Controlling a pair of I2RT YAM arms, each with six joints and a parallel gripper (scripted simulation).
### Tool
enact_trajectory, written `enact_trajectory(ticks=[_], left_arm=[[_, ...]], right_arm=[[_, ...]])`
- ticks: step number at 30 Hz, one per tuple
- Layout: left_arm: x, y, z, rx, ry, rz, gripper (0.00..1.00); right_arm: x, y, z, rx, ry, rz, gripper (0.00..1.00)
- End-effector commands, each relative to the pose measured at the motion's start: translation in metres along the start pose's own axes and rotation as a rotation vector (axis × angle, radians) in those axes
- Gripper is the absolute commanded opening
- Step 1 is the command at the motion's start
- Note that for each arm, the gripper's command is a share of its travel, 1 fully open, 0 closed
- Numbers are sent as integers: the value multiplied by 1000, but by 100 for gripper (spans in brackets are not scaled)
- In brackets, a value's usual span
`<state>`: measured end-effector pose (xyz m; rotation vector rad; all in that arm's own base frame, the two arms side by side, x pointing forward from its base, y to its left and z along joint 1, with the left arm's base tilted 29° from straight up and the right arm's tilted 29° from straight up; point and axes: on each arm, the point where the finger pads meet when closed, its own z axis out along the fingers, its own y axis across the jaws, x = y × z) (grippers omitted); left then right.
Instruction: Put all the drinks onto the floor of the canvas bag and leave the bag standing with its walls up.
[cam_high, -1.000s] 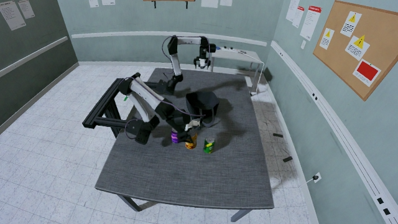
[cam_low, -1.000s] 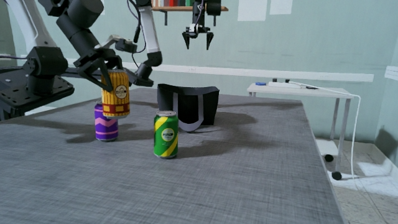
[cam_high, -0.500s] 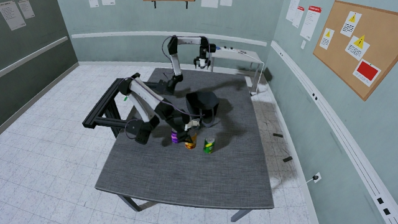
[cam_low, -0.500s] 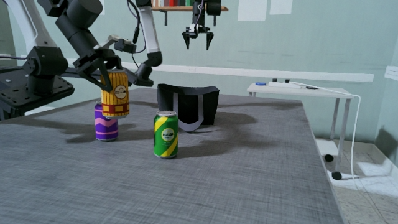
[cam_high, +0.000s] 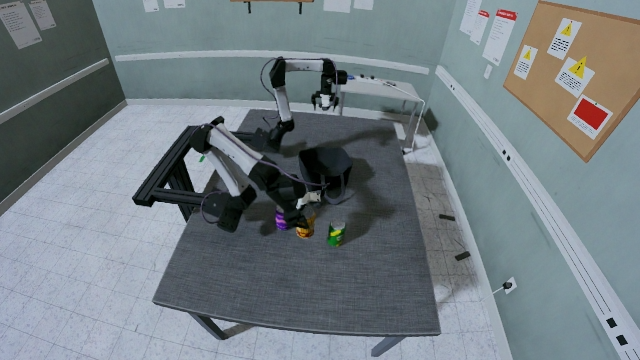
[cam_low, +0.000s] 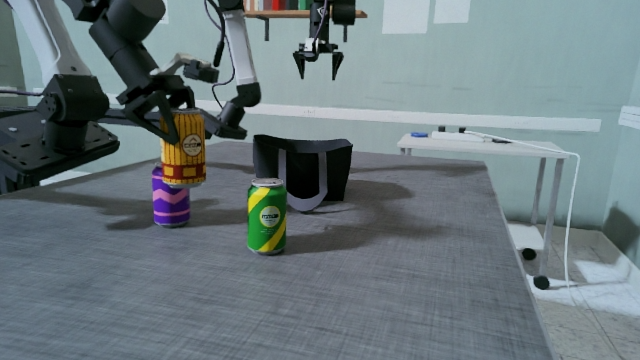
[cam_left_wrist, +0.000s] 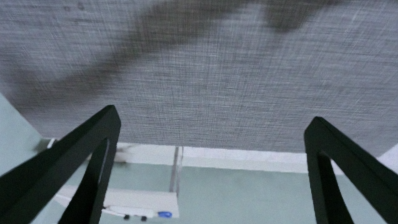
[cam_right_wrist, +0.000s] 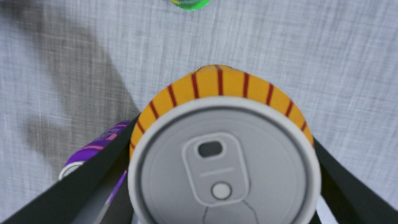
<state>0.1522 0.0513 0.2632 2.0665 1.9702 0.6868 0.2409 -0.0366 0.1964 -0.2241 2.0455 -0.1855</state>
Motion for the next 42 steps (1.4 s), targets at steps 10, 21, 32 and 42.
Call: enact_trajectory(ticks=[10,21,32,42], left_arm=[[0,3,1,-13,6,-3,100],[0,3,1,-13,6,-3,100],[0,3,1,-13,6,-3,100],[0,3,1,-13,6,-3,100]], right_arm=[[-52,-6,-39,30,-124,-33,70],[-65,-7,-52,31,-139,-41,70],[-56,-6,-47,35,-128,-37,70],[-59,1,-45,118,-114,21,70]])
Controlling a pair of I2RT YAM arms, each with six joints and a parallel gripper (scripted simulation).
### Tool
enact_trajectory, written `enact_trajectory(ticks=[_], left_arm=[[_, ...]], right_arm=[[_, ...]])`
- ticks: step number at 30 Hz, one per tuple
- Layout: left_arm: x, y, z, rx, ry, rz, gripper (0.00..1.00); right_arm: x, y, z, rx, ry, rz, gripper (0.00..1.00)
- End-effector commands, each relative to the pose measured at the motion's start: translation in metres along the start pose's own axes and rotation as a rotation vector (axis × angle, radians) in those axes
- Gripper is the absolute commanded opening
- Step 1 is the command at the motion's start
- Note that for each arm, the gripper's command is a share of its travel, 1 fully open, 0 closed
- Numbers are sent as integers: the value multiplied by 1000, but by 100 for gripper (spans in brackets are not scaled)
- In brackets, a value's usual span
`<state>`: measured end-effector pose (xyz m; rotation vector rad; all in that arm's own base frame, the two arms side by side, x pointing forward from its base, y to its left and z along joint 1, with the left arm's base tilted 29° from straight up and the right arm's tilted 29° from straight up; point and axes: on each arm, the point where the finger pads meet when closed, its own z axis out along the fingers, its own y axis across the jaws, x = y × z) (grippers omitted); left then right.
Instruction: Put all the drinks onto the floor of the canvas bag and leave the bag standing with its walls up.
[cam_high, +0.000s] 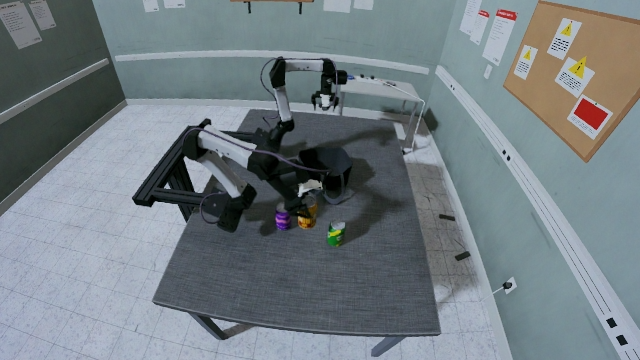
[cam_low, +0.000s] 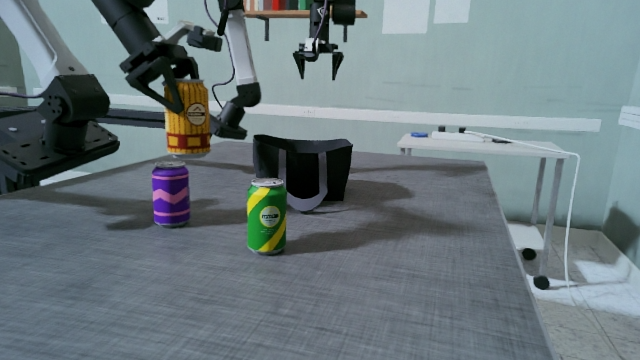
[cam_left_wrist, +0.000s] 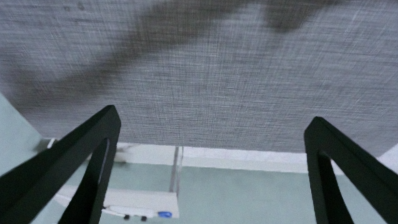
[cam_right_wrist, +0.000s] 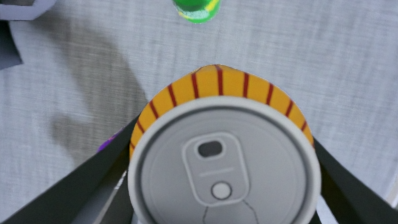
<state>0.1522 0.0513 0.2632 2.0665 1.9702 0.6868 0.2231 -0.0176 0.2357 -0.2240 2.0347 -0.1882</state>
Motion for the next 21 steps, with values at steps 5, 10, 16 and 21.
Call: enact_trajectory(ticks=[5,10,16,21], left_arm=[[0,3,1,-13,6,-3,100],[0,3,1,-13,6,-3,100],[0,3,1,-13,6,-3,100],[0,3,1,-13,6,-3,100]], right_arm=[[-20,2,4,118,-56,22,70],[-39,18,-1,111,-101,42,70],[-41,38,5,109,-99,57,70],[-43,47,7,98,-103,69,70]])
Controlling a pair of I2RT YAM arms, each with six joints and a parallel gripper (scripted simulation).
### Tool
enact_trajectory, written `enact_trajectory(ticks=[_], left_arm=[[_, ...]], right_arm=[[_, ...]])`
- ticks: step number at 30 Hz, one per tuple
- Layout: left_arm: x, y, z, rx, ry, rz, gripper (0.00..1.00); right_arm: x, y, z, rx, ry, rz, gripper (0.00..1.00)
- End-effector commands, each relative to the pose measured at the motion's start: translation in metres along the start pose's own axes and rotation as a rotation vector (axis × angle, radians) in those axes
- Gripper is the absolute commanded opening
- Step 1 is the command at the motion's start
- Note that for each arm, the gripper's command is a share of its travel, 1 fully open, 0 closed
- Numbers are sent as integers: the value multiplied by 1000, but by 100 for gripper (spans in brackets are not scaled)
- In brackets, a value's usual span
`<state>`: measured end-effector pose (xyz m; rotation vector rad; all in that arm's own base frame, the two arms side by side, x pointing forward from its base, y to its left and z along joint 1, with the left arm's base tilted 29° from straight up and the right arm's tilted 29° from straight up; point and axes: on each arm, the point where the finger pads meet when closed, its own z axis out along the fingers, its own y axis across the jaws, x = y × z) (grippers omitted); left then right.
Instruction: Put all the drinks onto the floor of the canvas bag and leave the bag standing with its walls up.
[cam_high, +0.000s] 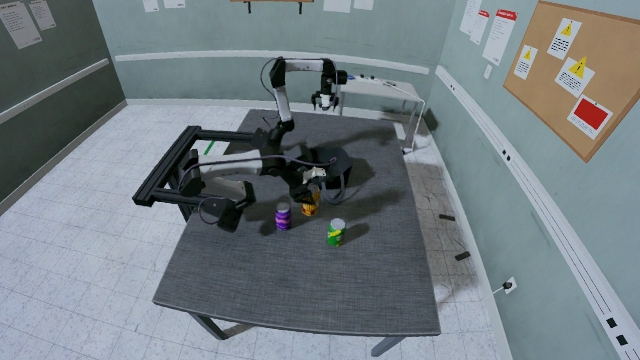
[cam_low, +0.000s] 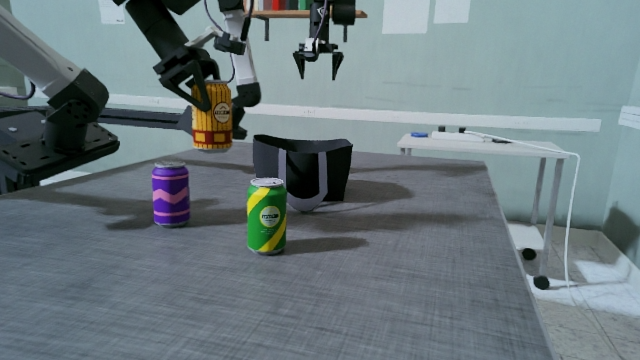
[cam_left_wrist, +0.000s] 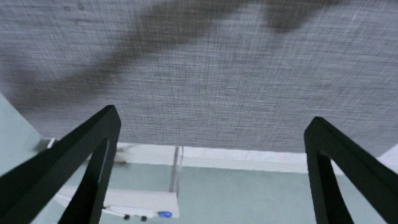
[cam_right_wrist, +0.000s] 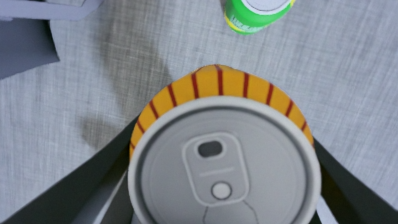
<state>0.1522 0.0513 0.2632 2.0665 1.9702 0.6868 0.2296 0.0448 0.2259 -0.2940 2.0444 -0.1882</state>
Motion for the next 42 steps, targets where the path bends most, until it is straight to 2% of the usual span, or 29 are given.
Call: enact_trajectory(ticks=[1,6,11,13,14,42], left_arm=[[0,3,1,-13,6,-3,100],[0,3,1,-13,6,-3,100],[0,3,1,-13,6,-3,100],[0,3,1,-13,6,-3,100],[0,3,1,-13,6,-3,100],[0,3,1,-13,6,-3,100]], right_arm=[[-37,-15,-3,132,-121,125,70],[-40,3,0,80,-116,105,70],[-39,-3,0,101,-102,98,70],[-43,-1,-6,50,-136,130,70],[-41,-4,-2,92,-113,98,70],[-41,0,-10,78,-139,114,70]])
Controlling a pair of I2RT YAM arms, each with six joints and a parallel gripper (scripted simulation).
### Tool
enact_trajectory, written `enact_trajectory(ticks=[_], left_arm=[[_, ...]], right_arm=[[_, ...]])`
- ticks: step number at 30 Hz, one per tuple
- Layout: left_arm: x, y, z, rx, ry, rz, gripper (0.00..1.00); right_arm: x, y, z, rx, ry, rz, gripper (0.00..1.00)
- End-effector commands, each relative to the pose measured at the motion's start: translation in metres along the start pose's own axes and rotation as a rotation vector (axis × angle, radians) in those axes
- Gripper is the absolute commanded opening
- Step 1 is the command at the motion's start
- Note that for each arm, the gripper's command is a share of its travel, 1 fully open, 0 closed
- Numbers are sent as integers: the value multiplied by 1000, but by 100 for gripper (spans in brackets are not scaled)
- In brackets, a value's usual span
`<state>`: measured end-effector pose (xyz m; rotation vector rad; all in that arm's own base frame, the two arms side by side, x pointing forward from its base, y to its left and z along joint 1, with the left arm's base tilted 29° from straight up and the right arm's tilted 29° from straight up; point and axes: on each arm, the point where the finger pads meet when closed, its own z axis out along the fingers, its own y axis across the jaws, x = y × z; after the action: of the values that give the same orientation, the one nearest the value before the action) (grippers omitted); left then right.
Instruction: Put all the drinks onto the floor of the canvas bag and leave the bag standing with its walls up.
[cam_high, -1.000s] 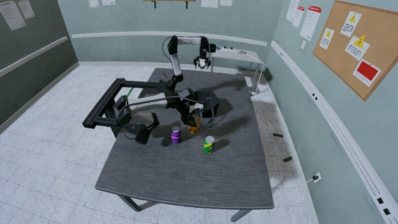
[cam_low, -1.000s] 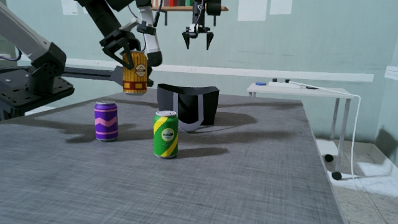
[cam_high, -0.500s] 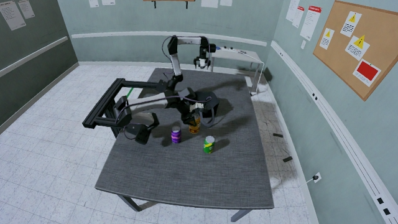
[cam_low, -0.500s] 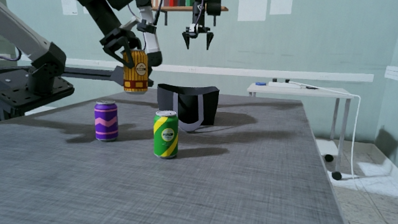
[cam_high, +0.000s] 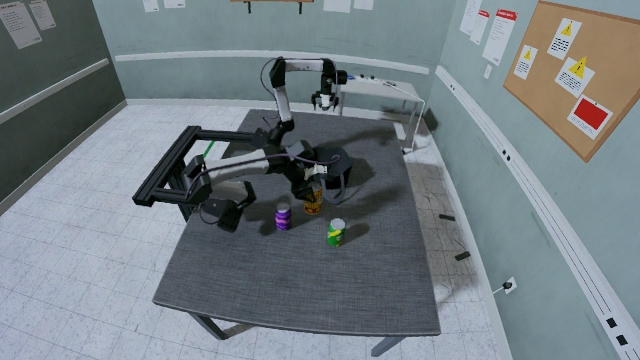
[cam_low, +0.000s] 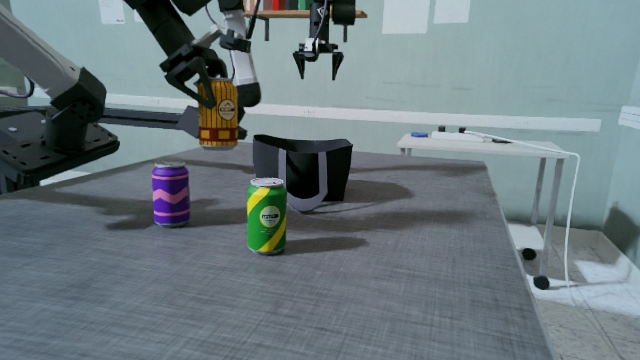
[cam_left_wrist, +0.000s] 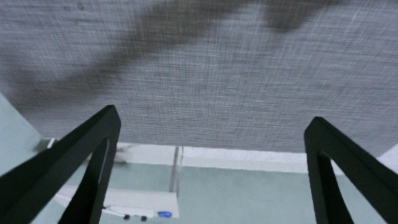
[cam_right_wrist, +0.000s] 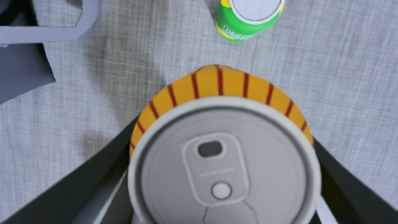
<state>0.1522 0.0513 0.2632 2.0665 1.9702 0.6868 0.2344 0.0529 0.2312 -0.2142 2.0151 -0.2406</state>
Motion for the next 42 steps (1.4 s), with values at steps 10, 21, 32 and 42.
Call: enact_trajectory(ticks=[10,21,32,42], left_arm=[[0,3,1,-13,6,-3,100],[0,3,1,-13,6,-3,100],[0,3,1,-13,6,-3,100],[0,3,1,-13,6,-3,100]], right_arm=[[-23,-2,-6,-2,-100,80,70],[-29,-12,-1,85,-97,81,70],[-34,10,-1,54,-102,111,70],[-39,31,1,25,-94,91,70]])
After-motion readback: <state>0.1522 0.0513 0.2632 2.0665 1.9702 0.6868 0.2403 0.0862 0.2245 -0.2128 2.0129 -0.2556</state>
